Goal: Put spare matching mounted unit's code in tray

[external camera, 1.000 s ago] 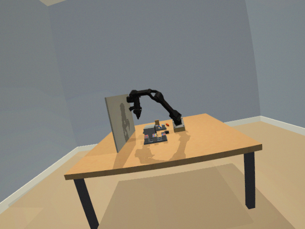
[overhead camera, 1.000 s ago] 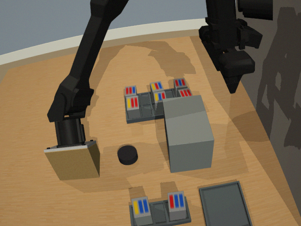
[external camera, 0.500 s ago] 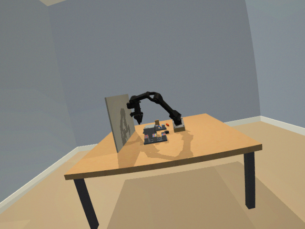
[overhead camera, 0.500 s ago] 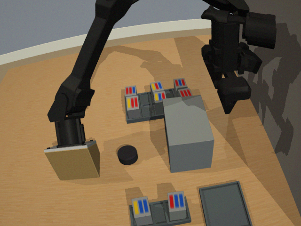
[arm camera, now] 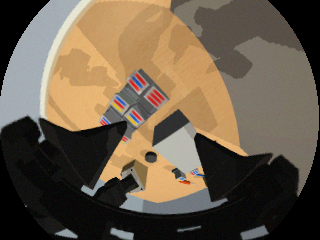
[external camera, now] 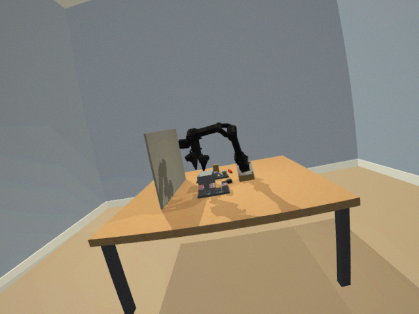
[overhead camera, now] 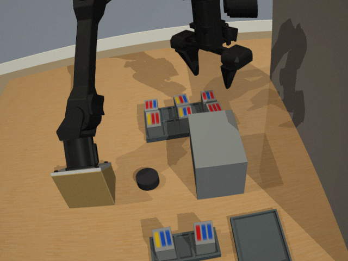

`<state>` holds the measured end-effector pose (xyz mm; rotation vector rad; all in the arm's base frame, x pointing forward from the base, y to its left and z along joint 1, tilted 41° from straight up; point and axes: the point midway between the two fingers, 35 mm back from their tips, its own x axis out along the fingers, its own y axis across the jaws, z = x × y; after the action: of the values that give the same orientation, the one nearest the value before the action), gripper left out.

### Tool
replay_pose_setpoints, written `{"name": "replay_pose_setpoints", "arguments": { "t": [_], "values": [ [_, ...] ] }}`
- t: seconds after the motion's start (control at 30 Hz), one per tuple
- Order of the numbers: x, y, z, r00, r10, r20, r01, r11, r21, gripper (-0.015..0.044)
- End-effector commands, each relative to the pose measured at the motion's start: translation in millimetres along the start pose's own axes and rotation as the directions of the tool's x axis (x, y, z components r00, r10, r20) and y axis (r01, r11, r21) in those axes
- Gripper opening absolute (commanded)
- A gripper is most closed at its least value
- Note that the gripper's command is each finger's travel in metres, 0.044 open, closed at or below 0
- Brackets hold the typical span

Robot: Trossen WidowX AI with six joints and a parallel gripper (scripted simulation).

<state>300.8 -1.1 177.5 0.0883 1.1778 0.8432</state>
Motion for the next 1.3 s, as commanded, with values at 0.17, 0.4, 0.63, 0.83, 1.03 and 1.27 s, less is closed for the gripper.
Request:
{"name": "replay_pose_setpoints", "arguments": {
  "t": [0.17, 0.4, 0.63, 0.83, 1.03, 1.27],
  "values": [
    [5, 108, -35, 1.000, 0.021, 0.000, -0.017, 0.816, -0.578, 0.0440],
    [9, 145, -59, 0.999, 0.033, 0.005, -0.017, 0.636, -0.772, 0.0440],
    [32, 148, -61, 1.000, 0.031, 0.005, -0.016, 0.635, -0.772, 0.0309],
    [49, 154, -65, 0.999, 0.033, 0.007, -0.016, 0.635, -0.772, 0.0300],
    [53, 153, -65, 0.999, 0.033, 0.006, -0.016, 0.635, -0.772, 0.0300],
    [64, 152, -64, 1.000, 0.031, 0.004, -0.016, 0.634, -0.773, 0.0300]
  ]
}}
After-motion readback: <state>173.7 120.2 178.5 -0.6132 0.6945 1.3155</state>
